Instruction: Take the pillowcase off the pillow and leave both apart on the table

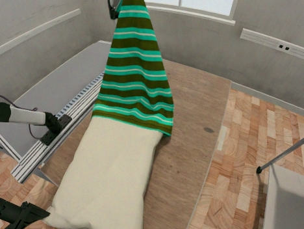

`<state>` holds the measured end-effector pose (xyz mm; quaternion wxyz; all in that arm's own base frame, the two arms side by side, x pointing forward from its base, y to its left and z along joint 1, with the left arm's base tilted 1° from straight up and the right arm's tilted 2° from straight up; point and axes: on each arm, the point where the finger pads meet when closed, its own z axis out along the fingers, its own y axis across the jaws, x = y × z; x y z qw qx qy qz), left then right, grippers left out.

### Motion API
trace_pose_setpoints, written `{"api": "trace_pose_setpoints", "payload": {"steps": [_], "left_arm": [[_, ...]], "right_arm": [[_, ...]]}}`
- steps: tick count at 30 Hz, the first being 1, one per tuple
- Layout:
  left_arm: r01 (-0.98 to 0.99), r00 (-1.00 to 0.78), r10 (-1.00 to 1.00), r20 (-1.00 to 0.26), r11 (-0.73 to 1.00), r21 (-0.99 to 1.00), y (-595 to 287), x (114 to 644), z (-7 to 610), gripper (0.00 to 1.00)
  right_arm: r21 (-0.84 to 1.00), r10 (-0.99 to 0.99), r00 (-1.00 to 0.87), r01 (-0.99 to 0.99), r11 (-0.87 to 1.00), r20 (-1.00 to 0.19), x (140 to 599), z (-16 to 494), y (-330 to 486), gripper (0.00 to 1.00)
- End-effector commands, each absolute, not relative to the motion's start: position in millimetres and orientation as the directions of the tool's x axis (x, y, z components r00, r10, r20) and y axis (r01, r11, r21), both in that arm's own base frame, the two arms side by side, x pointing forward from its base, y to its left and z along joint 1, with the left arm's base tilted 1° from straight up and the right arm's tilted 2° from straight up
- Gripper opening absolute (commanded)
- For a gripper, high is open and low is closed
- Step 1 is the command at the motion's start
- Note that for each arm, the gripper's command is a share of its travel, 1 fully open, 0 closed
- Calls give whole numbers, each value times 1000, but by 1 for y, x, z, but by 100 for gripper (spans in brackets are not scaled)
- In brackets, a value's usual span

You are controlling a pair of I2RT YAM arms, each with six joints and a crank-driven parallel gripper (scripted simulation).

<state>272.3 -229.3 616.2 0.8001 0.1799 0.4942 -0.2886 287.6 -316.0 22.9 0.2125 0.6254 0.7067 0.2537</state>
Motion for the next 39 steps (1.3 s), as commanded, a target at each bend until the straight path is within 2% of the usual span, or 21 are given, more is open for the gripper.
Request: {"api": "trace_pose_setpoints", "payload": {"steps": [1,6,7,10,27,31,33,39], "left_arm": [[638,399,-328,-856,770,3,-219,258,642,1],[632,380,-307,-873,775,2,-224,268,629,1],[615,411,-318,-855,789,2,-208,259,642,1],[608,372,-280,-885,794,4,-209,266,622,1],[511,383,-216,-898,860,11,-153,253,610,1],[506,398,-221,-891,863,12,-149,251,614,1],[495,446,-251,-859,869,2,-138,237,637,1],[507,442,-256,-860,862,4,-141,236,637,1]], "right_arm": [[646,990,-123,751,137,-68,293,41,-336,1],[646,990,-127,750,141,-68,294,41,-334,1],[646,990,-125,751,139,-68,294,41,-335,1],[646,990,-125,751,139,-68,294,41,-335,1],[646,990,-125,751,139,-68,294,41,-335,1],[646,990,-125,751,139,-68,294,41,-335,1],[646,990,-128,750,141,-68,294,41,-334,1],[646,988,-138,749,149,-68,298,41,-331,1]]}}
